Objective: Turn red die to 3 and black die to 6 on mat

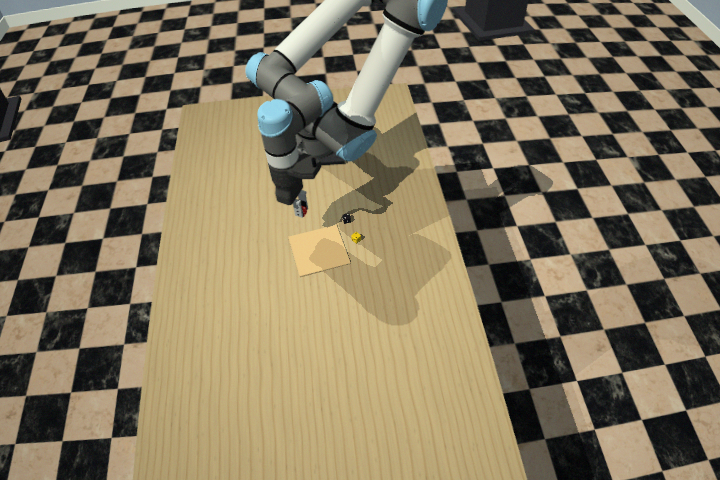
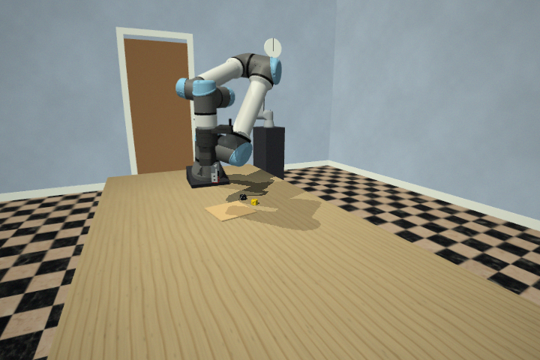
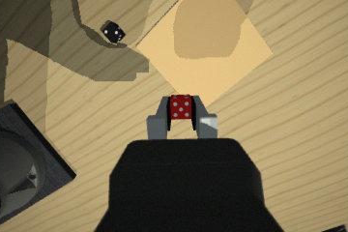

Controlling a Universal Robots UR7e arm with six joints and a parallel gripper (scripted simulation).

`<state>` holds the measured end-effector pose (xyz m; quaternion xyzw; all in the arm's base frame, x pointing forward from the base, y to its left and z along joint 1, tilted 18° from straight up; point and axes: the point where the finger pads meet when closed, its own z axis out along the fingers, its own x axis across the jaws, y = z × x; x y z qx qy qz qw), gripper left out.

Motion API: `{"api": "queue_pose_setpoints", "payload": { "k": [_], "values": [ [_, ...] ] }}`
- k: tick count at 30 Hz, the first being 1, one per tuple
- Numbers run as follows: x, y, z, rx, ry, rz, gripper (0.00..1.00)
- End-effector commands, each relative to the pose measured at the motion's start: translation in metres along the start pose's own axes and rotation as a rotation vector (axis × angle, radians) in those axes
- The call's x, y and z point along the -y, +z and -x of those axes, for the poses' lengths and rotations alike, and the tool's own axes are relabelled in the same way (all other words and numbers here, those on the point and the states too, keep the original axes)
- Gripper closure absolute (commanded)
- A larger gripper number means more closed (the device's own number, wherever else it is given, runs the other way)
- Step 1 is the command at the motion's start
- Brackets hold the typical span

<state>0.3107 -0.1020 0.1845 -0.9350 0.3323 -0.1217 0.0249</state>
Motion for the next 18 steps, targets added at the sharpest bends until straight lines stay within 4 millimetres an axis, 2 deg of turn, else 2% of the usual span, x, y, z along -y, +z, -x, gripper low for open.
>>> {"api": "queue_pose_setpoints", "payload": {
  "k": [1, 3, 5, 18],
  "values": [
    [0.012, -0.002, -0.002, -0.003, -0.148, 0.008, 0.6],
    [0.012, -0.002, -0.002, -0.003, -0.153, 0.008, 0.6],
    [0.023, -0.002, -0.002, -0.001, -0.264, 0.011, 0.6],
    [0.052, -0.001, 0.0, 0.002, -0.564, 0.018, 0.6]
  ]
}}
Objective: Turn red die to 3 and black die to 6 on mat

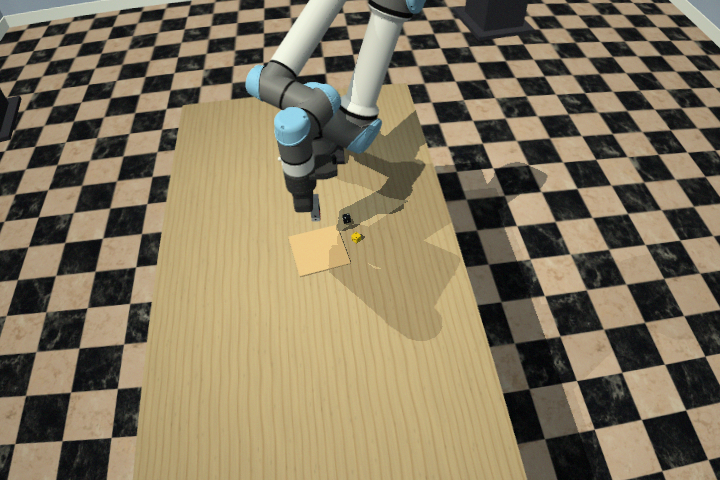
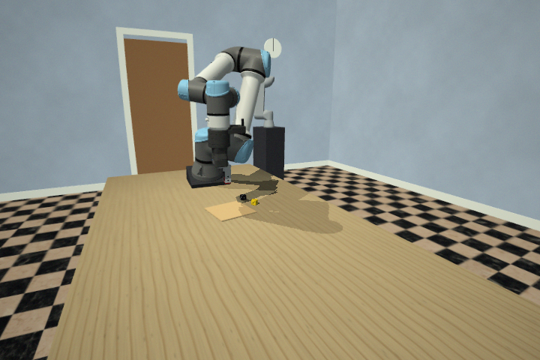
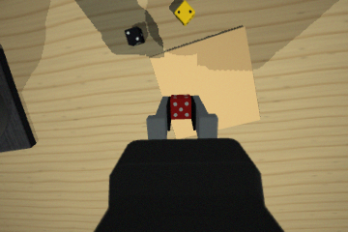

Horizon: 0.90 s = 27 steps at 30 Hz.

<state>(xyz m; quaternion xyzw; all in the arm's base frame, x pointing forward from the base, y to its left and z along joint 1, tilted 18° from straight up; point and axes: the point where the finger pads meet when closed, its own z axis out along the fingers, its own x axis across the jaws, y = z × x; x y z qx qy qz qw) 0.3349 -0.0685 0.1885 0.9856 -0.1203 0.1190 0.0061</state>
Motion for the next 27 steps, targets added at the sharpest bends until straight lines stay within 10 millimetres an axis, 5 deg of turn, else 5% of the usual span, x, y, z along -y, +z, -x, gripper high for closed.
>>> {"api": "queue_pose_setpoints", "payload": {
  "k": [1, 27],
  "values": [
    [0.009, -0.002, -0.006, -0.005, -0.122, 0.008, 0.6],
    [0.081, 0.002, -0.026, -0.017, -0.803, 0.026, 0.6]
  ]
}}
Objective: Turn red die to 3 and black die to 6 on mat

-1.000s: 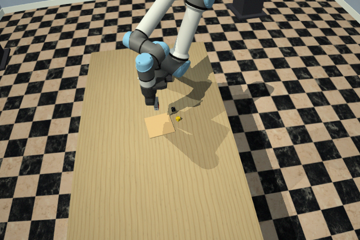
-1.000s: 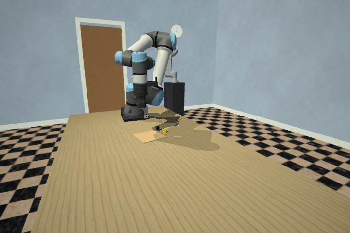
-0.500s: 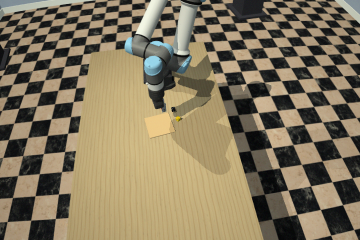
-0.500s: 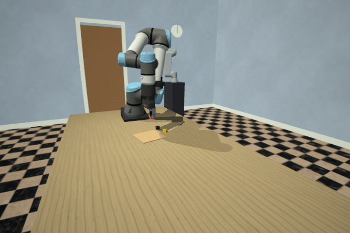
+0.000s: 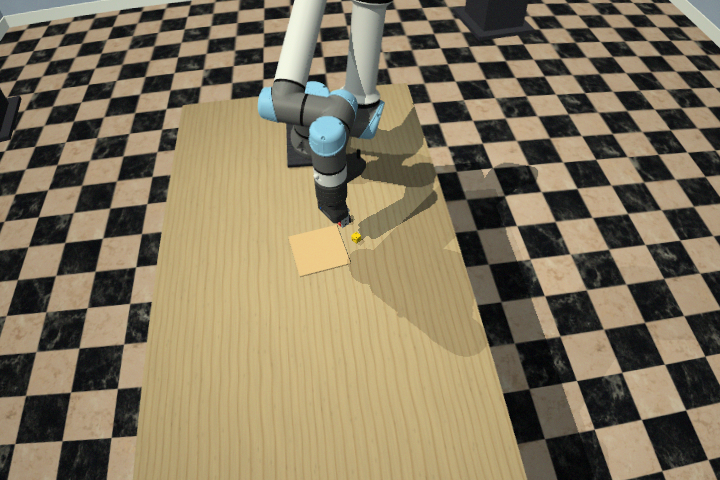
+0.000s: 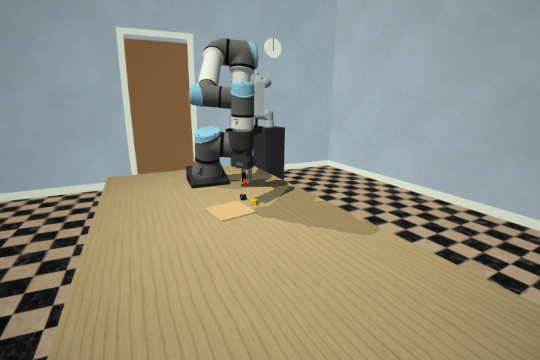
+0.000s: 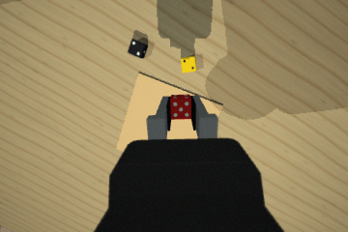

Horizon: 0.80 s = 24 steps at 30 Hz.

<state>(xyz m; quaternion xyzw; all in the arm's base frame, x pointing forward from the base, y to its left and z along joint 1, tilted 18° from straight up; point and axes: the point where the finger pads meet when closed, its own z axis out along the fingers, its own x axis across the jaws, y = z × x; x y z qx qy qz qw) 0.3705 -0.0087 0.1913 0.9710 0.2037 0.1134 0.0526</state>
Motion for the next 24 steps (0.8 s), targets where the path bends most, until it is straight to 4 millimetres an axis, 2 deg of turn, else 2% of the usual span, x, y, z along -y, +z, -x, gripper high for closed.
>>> {"api": "queue_pose_setpoints", "payload": {
  "k": [1, 5, 8, 11, 24],
  "values": [
    [0.01, -0.001, -0.017, -0.008, -0.174, 0.013, 0.6],
    [0.019, 0.0, -0.026, -0.012, -0.279, 0.018, 0.6],
    [0.02, 0.0, -0.028, -0.012, -0.294, 0.018, 0.6],
    [0.031, 0.0, -0.039, -0.017, -0.42, 0.025, 0.6],
    [0.061, 0.002, -0.065, -0.031, -0.708, 0.042, 0.6]
  ]
}}
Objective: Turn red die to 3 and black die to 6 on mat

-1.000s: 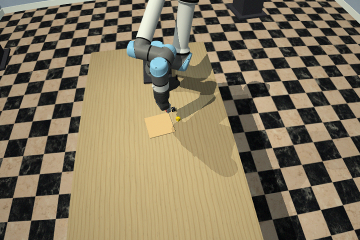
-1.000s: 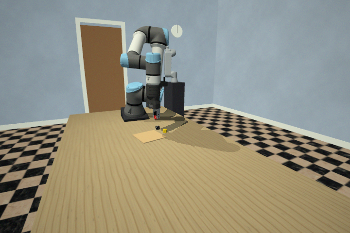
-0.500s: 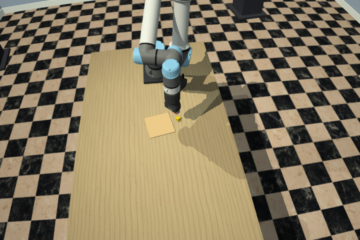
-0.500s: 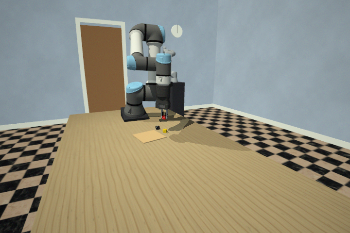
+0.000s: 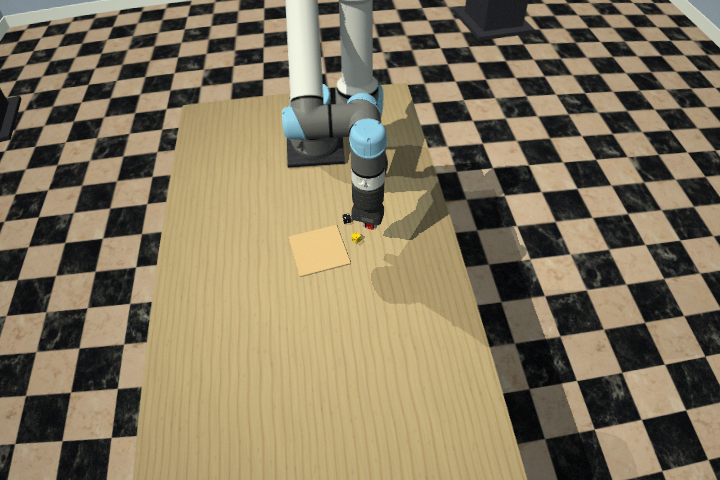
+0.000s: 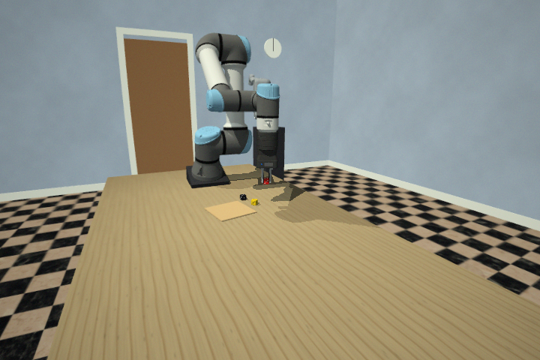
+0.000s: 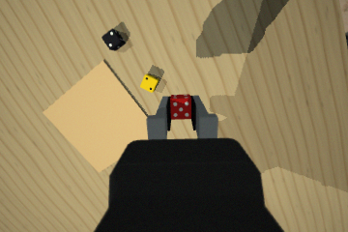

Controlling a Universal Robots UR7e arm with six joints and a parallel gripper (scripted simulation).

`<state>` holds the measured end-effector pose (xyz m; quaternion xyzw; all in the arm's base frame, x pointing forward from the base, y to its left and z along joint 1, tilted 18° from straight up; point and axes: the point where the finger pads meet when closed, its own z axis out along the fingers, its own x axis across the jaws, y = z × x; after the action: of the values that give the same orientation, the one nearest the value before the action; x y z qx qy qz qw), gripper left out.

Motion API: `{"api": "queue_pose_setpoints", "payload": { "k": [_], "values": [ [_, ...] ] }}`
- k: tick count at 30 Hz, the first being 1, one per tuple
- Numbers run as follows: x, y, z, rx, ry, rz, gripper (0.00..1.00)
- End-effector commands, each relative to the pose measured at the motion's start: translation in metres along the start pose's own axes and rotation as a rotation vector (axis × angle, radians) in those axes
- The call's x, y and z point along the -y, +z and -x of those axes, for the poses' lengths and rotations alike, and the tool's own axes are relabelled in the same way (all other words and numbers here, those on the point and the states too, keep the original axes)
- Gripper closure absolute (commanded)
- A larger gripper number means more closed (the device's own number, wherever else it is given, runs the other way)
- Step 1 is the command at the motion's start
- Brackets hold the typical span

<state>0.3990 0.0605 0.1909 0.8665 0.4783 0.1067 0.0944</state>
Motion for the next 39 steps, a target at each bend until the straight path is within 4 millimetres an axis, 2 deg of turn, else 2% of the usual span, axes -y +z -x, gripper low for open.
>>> {"api": "queue_pose_setpoints", "payload": {
  "k": [1, 11, 26, 39],
  "values": [
    [0.001, -0.001, -0.015, -0.005, -0.113, 0.015, 0.6],
    [0.006, -0.001, -0.03, -0.01, -0.224, 0.023, 0.6],
    [0.006, 0.0, -0.031, -0.011, -0.23, 0.033, 0.6],
    [0.007, 0.0, -0.031, -0.022, -0.229, 0.126, 0.6]
  ]
}}
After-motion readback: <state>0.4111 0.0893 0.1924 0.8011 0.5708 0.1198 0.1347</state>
